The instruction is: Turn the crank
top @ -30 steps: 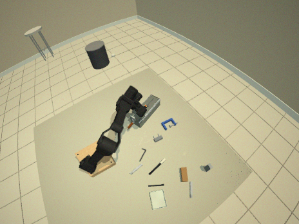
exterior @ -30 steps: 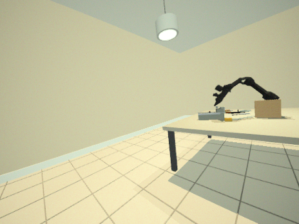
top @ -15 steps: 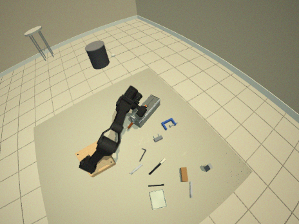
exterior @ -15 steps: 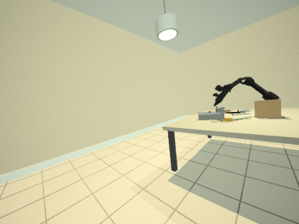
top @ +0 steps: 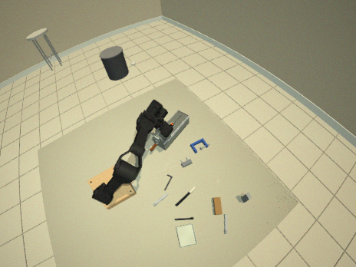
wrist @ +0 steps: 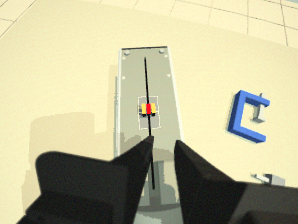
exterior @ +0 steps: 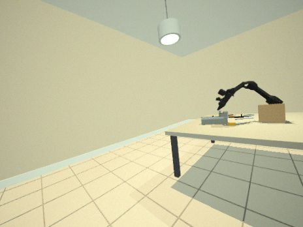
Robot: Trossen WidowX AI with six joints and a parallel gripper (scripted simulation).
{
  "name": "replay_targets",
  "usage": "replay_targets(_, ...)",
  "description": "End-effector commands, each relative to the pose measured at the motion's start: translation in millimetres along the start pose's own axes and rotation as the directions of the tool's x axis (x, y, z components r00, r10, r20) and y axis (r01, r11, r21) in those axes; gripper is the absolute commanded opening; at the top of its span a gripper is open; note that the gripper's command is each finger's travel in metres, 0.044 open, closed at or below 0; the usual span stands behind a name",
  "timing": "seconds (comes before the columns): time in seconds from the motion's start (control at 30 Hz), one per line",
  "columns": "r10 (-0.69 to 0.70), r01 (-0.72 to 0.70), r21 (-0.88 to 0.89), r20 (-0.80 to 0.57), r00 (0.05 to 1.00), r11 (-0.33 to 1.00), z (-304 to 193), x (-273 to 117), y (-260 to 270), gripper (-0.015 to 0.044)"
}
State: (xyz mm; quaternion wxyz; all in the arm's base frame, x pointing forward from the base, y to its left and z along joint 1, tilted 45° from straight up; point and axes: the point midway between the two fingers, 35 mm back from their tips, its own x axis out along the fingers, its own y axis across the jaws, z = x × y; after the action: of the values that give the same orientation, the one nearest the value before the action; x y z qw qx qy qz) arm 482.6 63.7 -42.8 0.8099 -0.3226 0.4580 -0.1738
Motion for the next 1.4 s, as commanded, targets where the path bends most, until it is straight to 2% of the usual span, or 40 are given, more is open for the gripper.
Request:
replay_targets(0.0, 0.0, 0.0, 0.0, 0.0, 1.0, 1.0, 0.0, 0.0, 0.0, 0.0)
replay_targets(0.6, 0.001, -0.001, 0.0, 0.0, 1.0, 1.0, 0.0, 0.0, 0.1, 0.0)
replay_targets(1.17, 0.001, -0.001, 0.0, 0.0, 1.0, 1.0, 0.0, 0.0, 0.1, 0.044)
replay_targets(1.2, 0.001, -0.001, 0.0, 0.0, 1.0, 1.0, 0.0, 0.0, 0.1, 0.044)
replay_targets(1.37, 0.001, -0.001, 0.0, 0.0, 1.0, 1.0, 0.0, 0.0, 0.1, 0.0309)
